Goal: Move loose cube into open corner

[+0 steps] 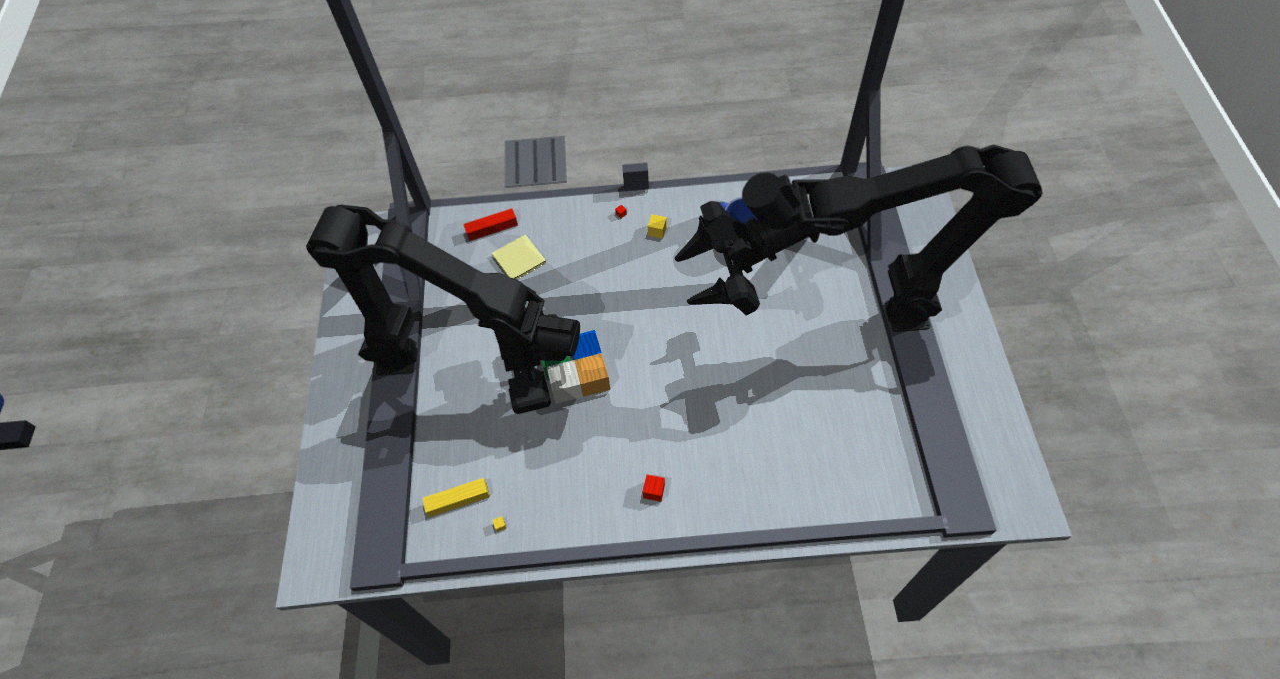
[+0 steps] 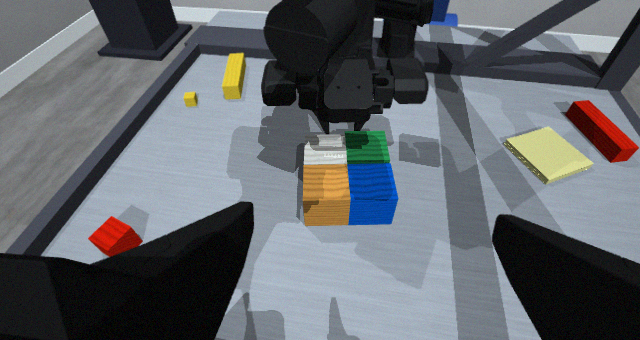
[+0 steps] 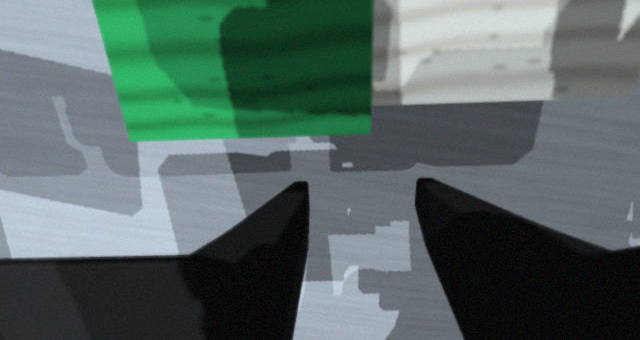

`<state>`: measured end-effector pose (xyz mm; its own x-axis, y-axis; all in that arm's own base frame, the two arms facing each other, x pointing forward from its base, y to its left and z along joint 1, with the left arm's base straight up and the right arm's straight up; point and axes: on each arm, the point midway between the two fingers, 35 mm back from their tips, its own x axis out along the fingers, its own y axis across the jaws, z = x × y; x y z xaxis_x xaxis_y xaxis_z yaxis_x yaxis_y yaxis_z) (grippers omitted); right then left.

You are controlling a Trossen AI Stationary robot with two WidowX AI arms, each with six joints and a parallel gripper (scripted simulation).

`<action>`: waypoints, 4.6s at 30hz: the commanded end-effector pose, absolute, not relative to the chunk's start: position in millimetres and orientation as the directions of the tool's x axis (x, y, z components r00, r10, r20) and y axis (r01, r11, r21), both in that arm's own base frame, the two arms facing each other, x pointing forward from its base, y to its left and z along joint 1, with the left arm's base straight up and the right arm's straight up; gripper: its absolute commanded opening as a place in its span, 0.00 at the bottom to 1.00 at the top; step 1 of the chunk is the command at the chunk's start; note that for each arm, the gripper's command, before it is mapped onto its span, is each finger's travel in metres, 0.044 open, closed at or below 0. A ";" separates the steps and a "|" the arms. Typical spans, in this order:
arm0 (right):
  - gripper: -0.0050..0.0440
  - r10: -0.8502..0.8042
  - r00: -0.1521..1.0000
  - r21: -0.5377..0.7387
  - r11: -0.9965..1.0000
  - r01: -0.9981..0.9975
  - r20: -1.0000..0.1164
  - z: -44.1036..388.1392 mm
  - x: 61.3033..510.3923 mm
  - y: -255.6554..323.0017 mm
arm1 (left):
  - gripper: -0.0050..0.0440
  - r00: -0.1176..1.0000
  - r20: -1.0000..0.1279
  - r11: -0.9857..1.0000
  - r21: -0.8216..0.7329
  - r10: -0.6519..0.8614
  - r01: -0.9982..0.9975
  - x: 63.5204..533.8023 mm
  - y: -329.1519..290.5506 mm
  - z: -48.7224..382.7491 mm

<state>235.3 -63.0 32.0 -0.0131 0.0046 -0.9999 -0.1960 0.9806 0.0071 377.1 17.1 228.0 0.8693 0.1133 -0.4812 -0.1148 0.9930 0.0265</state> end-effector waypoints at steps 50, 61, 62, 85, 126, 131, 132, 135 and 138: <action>0.45 -0.156 0.145 -0.207 0.861 -0.464 -0.977 79.8 273.0 -137.3 | 0.92 0.896 -0.418 0.987 0.015 0.149 -0.157 370.5 18.6 246.8; 0.45 -0.084 0.191 -0.208 0.476 -0.855 -0.978 100.1 310.5 -78.6 | 0.92 0.903 -0.427 0.999 0.017 0.053 -0.051 361.8 0.1 246.9; 0.45 -0.073 0.188 -0.201 0.424 -0.883 -0.979 100.1 312.9 -69.8 | 0.92 0.903 -0.429 0.999 0.017 0.039 -0.035 360.7 -2.5 246.5; 0.45 0.004 0.028 -0.028 -0.206 -0.978 -1.000 75.2 307.1 33.9 | 0.92 0.899 -0.431 0.996 0.017 -0.074 0.091 339.6 -27.3 248.4; 0.45 0.001 0.019 -0.019 -0.202 -0.979 -1.000 39.0 313.4 11.0 | 0.92 0.883 -0.465 0.997 0.015 -0.066 0.082 327.4 -28.6 229.6; 0.45 -0.003 0.021 -0.020 -0.201 -0.979 -1.000 41.7 307.2 19.4 | 0.92 0.883 -0.465 0.997 0.015 -0.066 0.082 327.4 -28.6 229.6; 0.45 -0.002 0.024 -0.023 -0.200 -0.979 -1.000 43.7 305.6 25.7 | 0.92 0.883 -0.465 0.997 0.015 -0.066 0.082 327.4 -28.6 229.6; 0.45 0.001 0.023 -0.023 -0.200 -0.979 -1.000 44.7 303.5 33.8 | 0.92 0.883 -0.465 0.997 0.015 -0.066 0.082 327.4 -28.6 229.6; 0.45 0.002 0.026 -0.026 -0.200 -0.979 -1.000 45.2 304.4 33.9 | 0.92 0.883 -0.465 0.997 0.015 -0.066 0.082 327.4 -28.6 229.6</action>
<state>302.2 32.8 35.2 -0.0076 0.0010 -1.0000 -0.9778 -0.2093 0.0072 327.1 -27.9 219.0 0.8687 -0.0645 -0.4911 0.0837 0.9963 0.0171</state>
